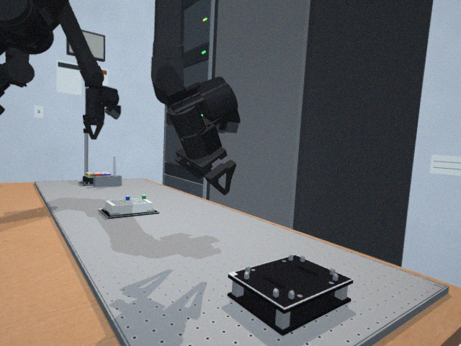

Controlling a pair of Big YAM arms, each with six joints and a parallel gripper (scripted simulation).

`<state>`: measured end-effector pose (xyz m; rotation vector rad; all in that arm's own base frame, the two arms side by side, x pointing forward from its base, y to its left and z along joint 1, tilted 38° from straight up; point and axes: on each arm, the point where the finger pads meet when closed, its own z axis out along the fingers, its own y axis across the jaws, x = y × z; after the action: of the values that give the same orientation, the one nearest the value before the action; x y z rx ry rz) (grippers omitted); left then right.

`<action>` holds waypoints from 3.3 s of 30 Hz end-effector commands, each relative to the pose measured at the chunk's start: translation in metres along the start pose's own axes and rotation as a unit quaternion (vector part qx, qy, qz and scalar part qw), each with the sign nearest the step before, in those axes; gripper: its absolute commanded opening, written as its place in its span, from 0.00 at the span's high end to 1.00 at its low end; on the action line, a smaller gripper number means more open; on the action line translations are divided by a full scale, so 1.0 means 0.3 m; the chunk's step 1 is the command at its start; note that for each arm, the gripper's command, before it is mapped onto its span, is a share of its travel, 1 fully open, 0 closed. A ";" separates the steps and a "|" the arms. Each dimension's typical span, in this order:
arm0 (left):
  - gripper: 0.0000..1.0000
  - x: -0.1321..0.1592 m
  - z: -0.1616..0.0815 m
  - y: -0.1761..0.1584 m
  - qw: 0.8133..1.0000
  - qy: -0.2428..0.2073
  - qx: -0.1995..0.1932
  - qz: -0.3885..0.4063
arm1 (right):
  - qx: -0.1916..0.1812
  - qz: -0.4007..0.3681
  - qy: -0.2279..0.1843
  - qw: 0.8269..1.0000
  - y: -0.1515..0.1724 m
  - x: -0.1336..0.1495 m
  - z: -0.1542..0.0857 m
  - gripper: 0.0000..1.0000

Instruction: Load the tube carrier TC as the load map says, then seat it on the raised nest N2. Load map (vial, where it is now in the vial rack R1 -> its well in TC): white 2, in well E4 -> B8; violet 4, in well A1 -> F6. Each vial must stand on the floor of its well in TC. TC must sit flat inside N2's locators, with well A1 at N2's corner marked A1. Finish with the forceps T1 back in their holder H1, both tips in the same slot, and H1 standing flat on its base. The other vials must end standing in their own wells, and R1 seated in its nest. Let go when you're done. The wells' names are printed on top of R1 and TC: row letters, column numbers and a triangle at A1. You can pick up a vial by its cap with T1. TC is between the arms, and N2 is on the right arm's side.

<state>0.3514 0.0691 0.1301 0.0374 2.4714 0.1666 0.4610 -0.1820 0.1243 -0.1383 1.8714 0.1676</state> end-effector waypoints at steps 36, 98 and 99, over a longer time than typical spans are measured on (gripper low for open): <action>0.75 0.011 0.008 -0.004 1.000 0.012 0.005 0.001 | 0.116 0.026 0.254 0.960 0.342 0.063 -0.229 0.00; 0.75 -0.279 0.105 0.357 1.000 0.001 -0.002 0.007 | 0.139 0.010 0.289 0.947 0.366 0.071 -0.300 0.00; 0.75 -0.287 0.108 0.368 1.000 0.001 -0.002 0.007 | 0.139 0.010 0.289 0.947 0.366 0.071 -0.300 0.00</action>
<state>0.4272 0.1598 0.1629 0.0493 2.4701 0.1666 0.3461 -0.0894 0.1267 0.0309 2.4774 -0.1365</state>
